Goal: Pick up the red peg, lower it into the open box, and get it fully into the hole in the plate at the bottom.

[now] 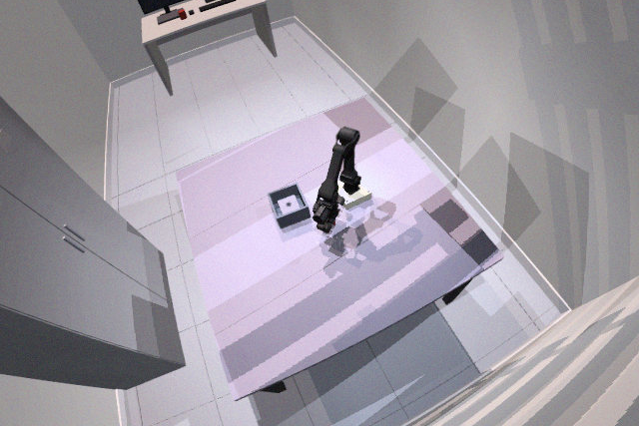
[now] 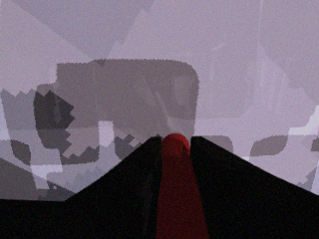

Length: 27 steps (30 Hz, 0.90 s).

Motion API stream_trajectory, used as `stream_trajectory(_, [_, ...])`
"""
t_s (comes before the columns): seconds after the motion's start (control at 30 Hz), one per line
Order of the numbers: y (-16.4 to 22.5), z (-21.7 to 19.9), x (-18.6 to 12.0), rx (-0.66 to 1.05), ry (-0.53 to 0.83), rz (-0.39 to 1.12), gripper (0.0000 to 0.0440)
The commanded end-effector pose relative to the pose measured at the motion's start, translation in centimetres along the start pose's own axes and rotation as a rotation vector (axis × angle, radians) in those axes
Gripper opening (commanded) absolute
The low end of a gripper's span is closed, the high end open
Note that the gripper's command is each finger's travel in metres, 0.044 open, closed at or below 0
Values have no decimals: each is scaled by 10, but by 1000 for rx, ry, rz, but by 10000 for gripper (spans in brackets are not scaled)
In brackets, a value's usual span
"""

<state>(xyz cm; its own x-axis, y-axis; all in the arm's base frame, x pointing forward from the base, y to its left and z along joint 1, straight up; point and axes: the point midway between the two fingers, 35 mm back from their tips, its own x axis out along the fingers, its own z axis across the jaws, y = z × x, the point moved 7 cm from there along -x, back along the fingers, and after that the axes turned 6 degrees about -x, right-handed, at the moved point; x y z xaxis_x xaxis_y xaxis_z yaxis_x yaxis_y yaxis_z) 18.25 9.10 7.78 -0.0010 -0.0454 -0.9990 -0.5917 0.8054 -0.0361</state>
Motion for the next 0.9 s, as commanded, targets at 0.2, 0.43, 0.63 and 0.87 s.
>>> stream_trajectory(0.2, [-12,-1,-16,-46,-20,-70,0])
stream_trajectory(0.43, [-23,-3,-35,-94,-29,-142,0])
stream_trajectory(0.63, [-35,-3,-52,-127,-33,-197,0])
stream_trajectory(0.87, [-52,-2,-73,-142,-37,-245,0])
